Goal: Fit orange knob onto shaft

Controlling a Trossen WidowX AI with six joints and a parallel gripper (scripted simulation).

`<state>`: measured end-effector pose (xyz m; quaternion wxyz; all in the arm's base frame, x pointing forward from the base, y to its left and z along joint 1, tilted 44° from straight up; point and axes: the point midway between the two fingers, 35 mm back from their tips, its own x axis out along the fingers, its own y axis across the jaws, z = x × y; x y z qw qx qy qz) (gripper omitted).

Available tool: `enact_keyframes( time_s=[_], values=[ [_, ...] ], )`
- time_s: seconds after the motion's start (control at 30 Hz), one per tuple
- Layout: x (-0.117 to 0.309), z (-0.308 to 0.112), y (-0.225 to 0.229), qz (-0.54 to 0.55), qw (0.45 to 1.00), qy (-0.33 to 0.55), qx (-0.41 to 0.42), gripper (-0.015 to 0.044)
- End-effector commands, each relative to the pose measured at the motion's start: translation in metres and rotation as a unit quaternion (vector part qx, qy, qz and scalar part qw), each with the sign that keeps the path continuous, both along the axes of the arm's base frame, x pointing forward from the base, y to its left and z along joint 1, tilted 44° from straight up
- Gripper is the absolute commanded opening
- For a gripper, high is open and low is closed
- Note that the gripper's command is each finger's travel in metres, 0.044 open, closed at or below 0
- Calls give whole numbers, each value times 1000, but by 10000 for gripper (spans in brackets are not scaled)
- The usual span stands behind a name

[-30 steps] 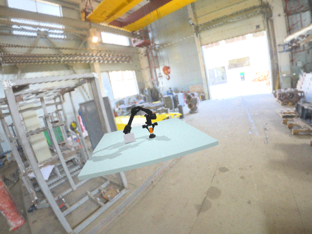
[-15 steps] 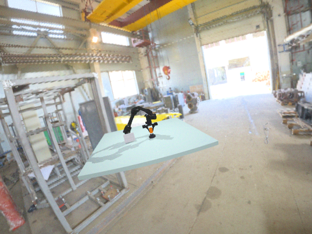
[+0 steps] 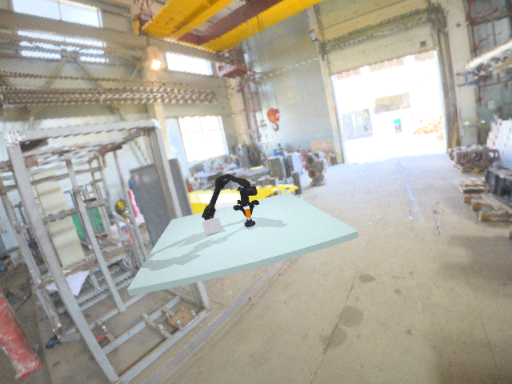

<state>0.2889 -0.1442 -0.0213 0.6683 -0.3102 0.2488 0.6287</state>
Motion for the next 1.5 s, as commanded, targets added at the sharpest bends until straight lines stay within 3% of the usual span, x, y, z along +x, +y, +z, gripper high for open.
enact_keyframes(
  time_s=[0.0, 0.97, 1.2, 1.47],
  values=[
    [-1, 0, -2, 1, 1000, -4, -3, 0],
    [0, 2, 0, 1, 1000, -4, -3, 0],
    [2, 2, -2, 73, 995, -72, -12, 0],
    [1, 1, -1, 77, 994, -76, -12, 0]
  ],
)
